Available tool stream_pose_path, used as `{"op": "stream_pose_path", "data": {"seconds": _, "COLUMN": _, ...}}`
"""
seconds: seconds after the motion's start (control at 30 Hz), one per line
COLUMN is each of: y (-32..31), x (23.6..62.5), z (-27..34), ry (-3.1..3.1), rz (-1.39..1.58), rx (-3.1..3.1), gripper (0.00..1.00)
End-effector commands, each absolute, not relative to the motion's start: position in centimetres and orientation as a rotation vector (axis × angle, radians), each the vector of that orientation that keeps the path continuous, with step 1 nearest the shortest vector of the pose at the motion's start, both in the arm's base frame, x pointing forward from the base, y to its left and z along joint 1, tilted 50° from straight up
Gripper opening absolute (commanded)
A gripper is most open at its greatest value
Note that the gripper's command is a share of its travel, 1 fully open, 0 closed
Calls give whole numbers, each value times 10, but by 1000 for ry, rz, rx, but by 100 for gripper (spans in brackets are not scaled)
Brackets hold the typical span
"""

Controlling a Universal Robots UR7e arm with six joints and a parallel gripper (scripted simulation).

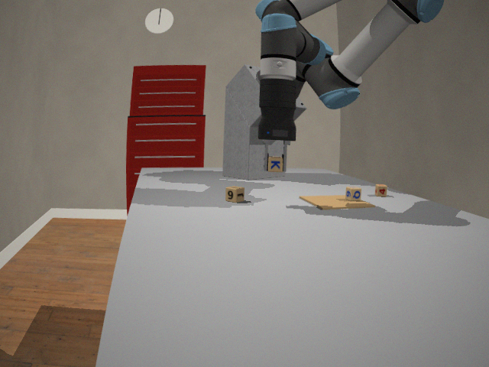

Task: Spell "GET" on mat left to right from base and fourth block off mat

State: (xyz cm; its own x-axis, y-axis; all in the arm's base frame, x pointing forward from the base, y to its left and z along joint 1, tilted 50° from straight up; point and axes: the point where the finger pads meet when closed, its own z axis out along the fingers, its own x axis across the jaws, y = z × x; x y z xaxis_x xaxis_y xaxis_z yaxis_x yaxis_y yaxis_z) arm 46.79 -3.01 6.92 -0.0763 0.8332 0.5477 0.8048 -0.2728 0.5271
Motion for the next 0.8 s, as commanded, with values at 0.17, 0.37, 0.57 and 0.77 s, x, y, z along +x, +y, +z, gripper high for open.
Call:
{"op": "stream_pose_path", "data": {"seconds": 0.17, "y": -43, "x": 453, "z": 86, "ry": 1876, "rz": 1301, "rx": 2111, "gripper": 57}}
{"op": "stream_pose_path", "data": {"seconds": 0.37, "y": -45, "x": 450, "z": 88, "ry": 1876, "rz": 1301, "rx": 2112, "gripper": 57}}
{"op": "stream_pose_path", "data": {"seconds": 0.57, "y": -44, "x": 450, "z": 88, "ry": 1876, "rz": 1302, "rx": 2114, "gripper": 57}}
{"op": "stream_pose_path", "data": {"seconds": 0.77, "y": -43, "x": 450, "z": 88, "ry": 1878, "rz": 1303, "rx": 2114, "gripper": 57}}
